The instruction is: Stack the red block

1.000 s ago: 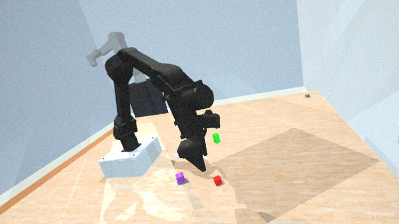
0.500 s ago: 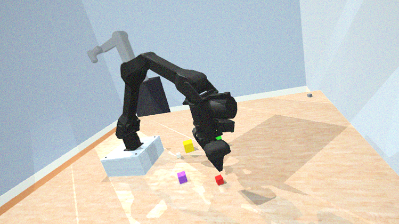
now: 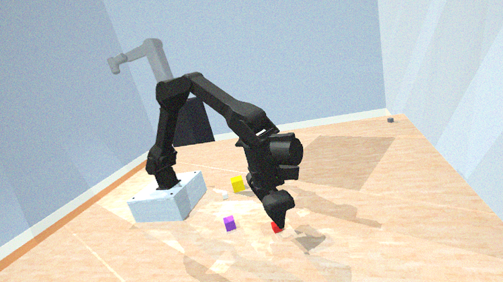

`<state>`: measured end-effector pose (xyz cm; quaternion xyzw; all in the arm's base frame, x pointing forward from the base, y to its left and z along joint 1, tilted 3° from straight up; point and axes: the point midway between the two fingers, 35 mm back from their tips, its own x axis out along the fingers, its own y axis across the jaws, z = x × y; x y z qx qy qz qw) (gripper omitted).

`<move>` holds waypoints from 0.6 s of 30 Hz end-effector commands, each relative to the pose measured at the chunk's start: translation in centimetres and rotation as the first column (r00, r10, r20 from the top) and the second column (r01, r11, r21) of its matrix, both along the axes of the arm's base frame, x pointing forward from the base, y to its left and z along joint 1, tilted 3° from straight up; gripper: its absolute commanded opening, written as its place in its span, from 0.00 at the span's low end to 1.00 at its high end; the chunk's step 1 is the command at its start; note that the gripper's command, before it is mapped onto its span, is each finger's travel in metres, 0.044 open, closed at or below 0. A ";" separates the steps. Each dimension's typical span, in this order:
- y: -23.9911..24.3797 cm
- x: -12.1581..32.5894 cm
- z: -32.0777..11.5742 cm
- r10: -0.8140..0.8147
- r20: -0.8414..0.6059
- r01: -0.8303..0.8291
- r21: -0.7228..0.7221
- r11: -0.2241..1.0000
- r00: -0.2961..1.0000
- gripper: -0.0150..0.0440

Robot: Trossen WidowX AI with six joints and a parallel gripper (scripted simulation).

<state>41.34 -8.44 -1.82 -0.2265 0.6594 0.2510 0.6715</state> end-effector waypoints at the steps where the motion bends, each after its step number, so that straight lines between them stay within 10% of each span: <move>1: 0.0 -0.2 -0.8 0.001 -0.009 -0.001 -0.002 1.000 1.000 1.00; 18: 0.1 -0.2 -3.0 0.001 -0.009 -0.001 -0.002 1.000 1.000 1.00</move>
